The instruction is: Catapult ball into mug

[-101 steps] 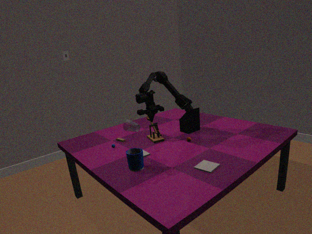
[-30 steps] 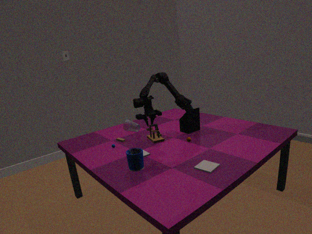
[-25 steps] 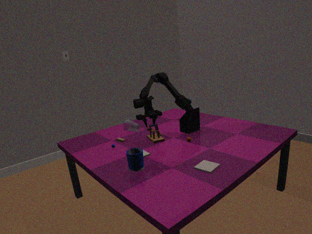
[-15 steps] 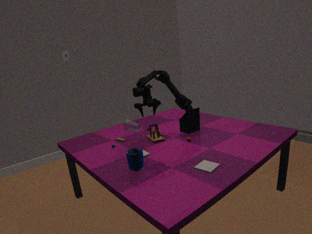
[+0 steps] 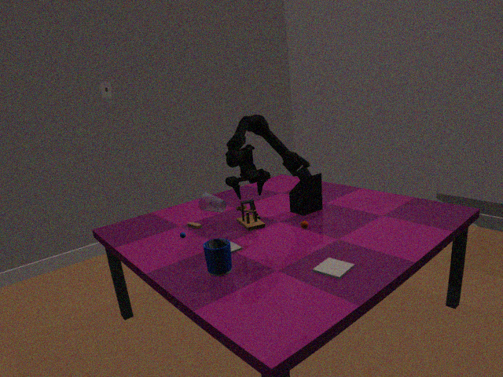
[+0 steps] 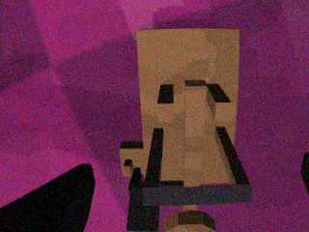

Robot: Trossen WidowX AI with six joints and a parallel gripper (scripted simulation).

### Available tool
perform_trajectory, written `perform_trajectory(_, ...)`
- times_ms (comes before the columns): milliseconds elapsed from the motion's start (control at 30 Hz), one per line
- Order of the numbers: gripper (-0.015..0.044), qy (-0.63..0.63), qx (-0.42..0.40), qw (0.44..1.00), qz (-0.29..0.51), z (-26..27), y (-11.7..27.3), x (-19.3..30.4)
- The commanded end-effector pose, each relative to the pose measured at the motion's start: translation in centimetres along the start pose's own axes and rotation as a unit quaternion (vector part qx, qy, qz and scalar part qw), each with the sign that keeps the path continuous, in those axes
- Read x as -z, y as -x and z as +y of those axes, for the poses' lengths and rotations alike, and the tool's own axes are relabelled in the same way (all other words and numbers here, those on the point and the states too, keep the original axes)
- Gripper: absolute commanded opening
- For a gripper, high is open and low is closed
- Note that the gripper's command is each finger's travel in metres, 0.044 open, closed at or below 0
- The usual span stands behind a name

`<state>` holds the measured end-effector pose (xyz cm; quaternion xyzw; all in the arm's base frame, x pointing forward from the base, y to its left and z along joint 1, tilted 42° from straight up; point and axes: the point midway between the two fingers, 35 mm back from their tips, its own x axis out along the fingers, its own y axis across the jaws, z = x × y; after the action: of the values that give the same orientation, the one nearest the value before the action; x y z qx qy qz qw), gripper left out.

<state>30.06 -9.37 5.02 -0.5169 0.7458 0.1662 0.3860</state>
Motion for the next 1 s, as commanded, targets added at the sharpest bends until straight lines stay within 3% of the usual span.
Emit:
perform_trajectory(0, 0.044, -0.009, 0.003, 1.0, -0.002, 0.1, -0.2, -1.1)
perform_trajectory(67, 0.044, -0.009, 0.003, 1.0, -0.002, 0.0, -0.5, -1.1)
perform_trajectory(200, 0.044, -0.009, 0.004, 1.0, -0.002, -0.1, -4.6, -1.0)
perform_trajectory(967, 0.044, -0.009, 0.004, 1.0, -0.001, -0.2, -7.7, -1.1)
